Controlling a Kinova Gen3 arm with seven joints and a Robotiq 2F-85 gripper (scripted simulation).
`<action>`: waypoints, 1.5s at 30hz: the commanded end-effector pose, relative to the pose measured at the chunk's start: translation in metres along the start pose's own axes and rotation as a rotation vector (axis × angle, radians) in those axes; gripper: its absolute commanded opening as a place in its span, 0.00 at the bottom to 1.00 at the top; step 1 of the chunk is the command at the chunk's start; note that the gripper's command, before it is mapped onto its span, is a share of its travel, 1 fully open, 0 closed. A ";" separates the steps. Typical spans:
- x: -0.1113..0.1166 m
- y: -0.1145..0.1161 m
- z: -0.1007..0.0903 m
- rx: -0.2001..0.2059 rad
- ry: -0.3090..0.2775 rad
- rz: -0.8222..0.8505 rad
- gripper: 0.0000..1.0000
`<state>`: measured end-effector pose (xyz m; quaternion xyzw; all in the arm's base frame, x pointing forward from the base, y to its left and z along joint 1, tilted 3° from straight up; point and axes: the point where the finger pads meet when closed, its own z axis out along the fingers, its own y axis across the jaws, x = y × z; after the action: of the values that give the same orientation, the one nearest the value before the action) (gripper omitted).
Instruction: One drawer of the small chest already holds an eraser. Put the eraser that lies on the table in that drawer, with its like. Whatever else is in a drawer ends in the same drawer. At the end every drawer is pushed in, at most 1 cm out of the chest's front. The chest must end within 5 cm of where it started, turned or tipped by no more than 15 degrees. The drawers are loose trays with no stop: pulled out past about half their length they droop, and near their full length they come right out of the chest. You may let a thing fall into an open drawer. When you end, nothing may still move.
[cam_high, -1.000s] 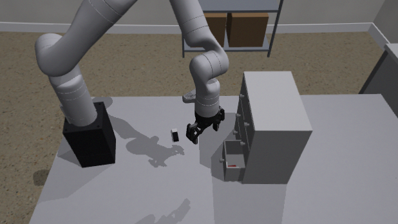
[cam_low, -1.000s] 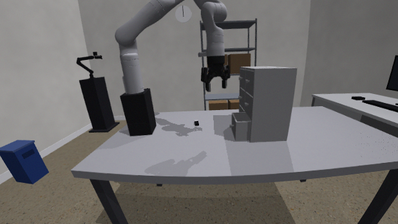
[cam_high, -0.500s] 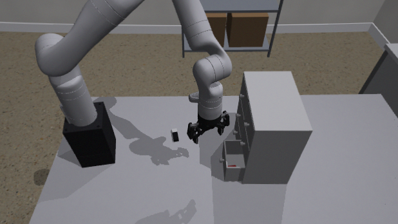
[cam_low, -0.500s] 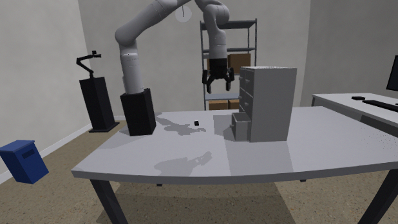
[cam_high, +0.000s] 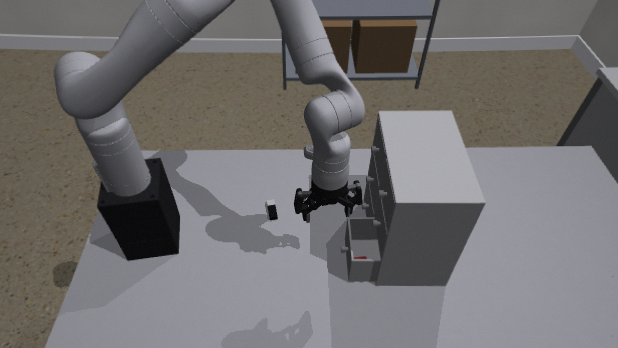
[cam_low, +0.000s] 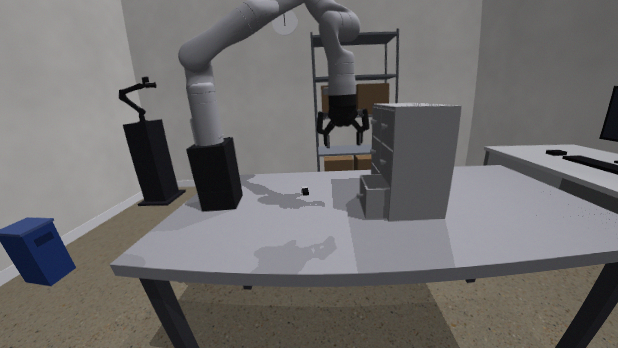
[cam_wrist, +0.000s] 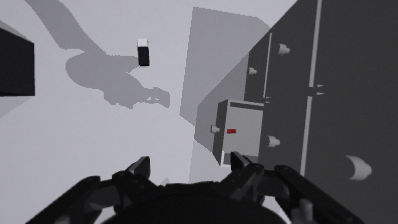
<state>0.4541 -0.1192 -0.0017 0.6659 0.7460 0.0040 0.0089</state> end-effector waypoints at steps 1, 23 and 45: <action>-0.001 0.001 0.003 0.003 -0.002 0.037 1.00; -0.004 0.015 0.018 -0.009 0.005 0.390 1.00; -0.007 0.027 0.030 -0.018 0.010 0.682 1.00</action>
<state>0.4814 -0.1225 -0.0292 0.8740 0.4856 0.0182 0.0090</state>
